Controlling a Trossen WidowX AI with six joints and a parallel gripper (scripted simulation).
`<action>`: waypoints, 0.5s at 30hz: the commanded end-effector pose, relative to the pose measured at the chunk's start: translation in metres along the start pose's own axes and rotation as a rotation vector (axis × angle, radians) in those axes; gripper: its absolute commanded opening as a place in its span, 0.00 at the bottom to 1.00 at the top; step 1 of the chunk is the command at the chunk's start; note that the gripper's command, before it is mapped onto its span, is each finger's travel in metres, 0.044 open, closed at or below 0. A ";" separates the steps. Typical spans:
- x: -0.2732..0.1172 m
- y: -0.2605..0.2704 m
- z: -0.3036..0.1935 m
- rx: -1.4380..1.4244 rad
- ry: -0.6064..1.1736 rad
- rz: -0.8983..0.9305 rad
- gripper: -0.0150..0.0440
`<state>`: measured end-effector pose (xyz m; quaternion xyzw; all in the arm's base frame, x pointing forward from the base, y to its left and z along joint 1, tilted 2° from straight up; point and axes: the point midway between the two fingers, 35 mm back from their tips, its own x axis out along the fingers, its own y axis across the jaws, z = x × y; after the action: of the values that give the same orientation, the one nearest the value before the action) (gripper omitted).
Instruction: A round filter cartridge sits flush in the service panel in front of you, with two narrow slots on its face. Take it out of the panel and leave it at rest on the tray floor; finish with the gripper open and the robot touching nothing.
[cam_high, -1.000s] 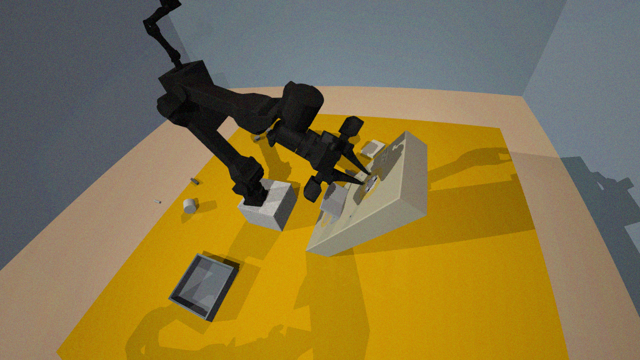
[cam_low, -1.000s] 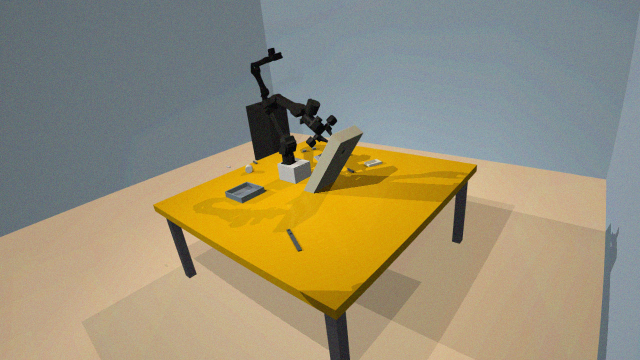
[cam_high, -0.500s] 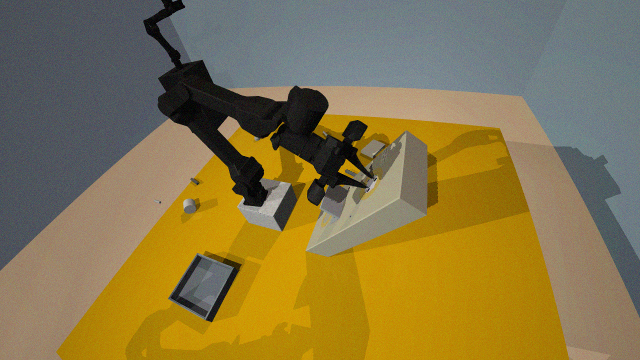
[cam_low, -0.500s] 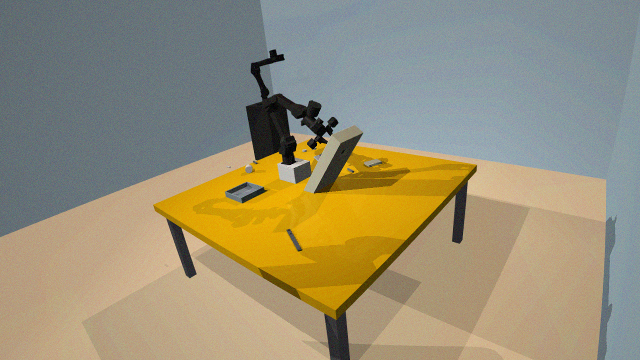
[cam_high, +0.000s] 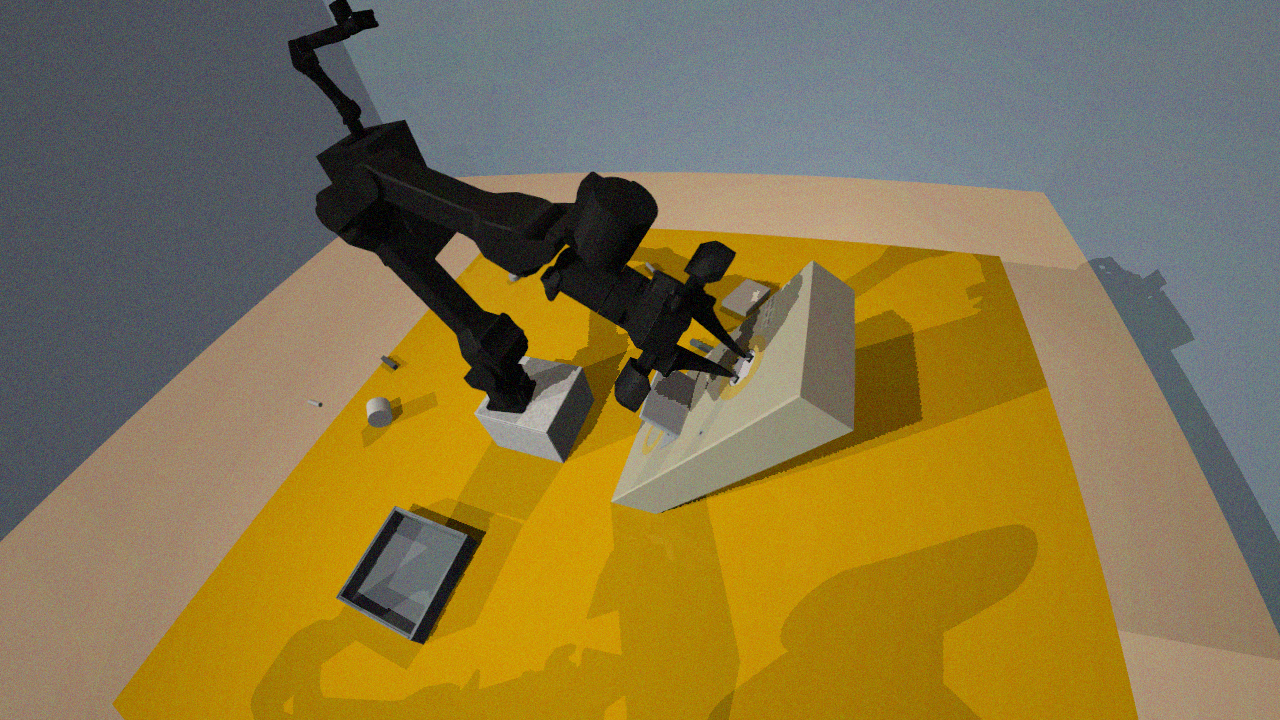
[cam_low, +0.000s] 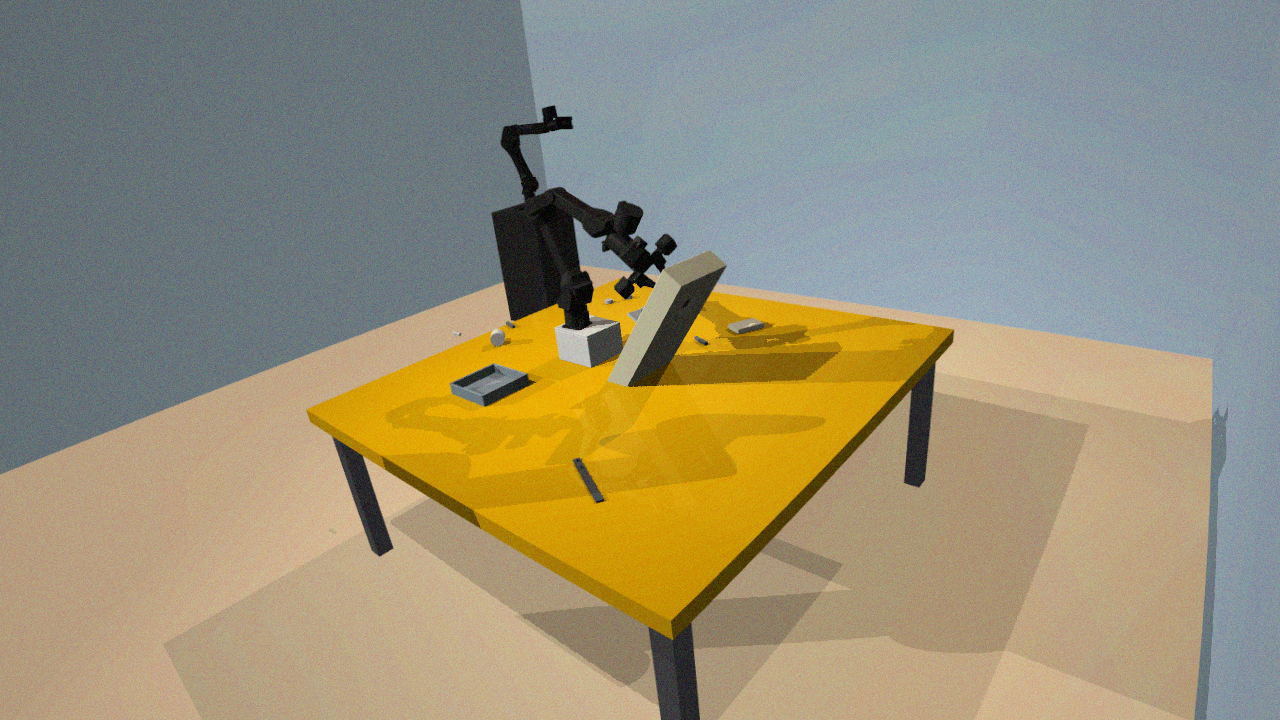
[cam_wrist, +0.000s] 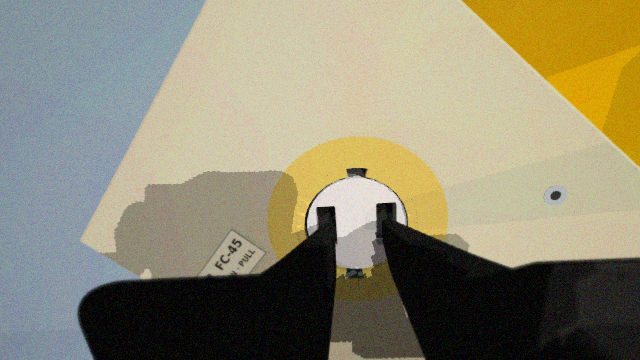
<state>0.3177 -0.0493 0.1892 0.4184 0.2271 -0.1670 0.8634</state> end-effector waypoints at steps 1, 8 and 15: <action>0.000 0.001 0.001 0.004 -0.004 0.000 0.43; 0.000 0.001 0.002 0.004 -0.004 0.000 0.43; 0.003 0.001 0.002 0.004 -0.004 0.000 0.43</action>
<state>0.3200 -0.0495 0.1887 0.4183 0.2277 -0.1669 0.8633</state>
